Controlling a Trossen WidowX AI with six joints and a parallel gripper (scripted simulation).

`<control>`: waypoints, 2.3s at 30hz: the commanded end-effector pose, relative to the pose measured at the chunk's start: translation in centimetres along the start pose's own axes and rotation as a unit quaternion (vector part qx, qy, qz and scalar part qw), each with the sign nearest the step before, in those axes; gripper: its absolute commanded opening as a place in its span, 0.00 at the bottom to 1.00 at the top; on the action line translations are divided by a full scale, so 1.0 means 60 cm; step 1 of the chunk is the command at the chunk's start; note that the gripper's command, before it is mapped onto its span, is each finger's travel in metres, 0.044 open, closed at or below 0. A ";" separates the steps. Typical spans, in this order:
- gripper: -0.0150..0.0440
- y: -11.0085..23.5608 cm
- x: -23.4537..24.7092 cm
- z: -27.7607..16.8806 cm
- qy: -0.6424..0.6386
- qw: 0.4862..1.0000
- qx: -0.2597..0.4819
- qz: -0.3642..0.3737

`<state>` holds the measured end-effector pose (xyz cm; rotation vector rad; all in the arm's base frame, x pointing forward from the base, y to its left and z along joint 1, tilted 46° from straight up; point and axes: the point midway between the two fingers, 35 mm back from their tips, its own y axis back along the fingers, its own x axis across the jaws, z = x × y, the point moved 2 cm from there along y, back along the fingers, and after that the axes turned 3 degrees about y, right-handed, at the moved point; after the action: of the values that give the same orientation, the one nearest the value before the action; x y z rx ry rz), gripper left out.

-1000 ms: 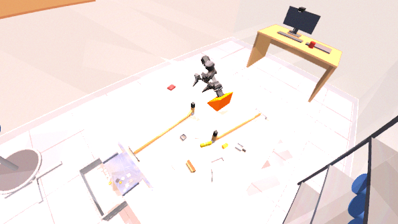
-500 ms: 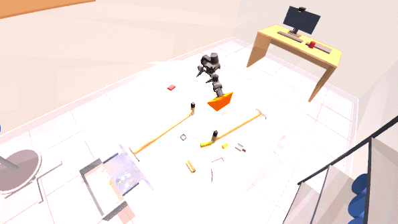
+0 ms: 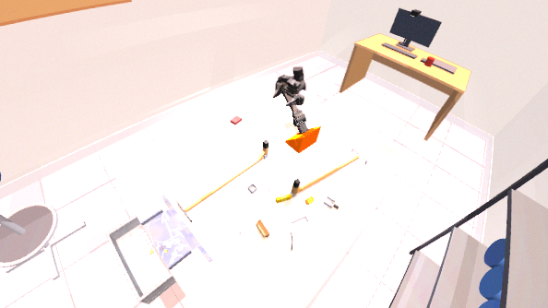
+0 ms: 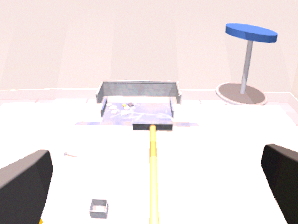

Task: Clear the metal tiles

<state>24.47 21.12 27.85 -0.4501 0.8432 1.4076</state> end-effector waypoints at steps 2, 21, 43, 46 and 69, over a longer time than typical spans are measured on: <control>1.00 0.001 -0.001 0.002 0.000 1.000 -0.001 -0.002; 1.00 0.001 -0.001 0.002 0.000 1.000 -0.001 -0.002; 1.00 -0.088 0.009 -0.099 0.015 0.995 0.100 -0.007; 1.00 -0.101 0.010 -0.120 0.016 0.993 0.120 -0.008; 1.00 -0.170 0.003 -0.300 0.003 0.959 0.285 -0.006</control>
<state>30.08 7.91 15.28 -0.0651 1.1726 1.1074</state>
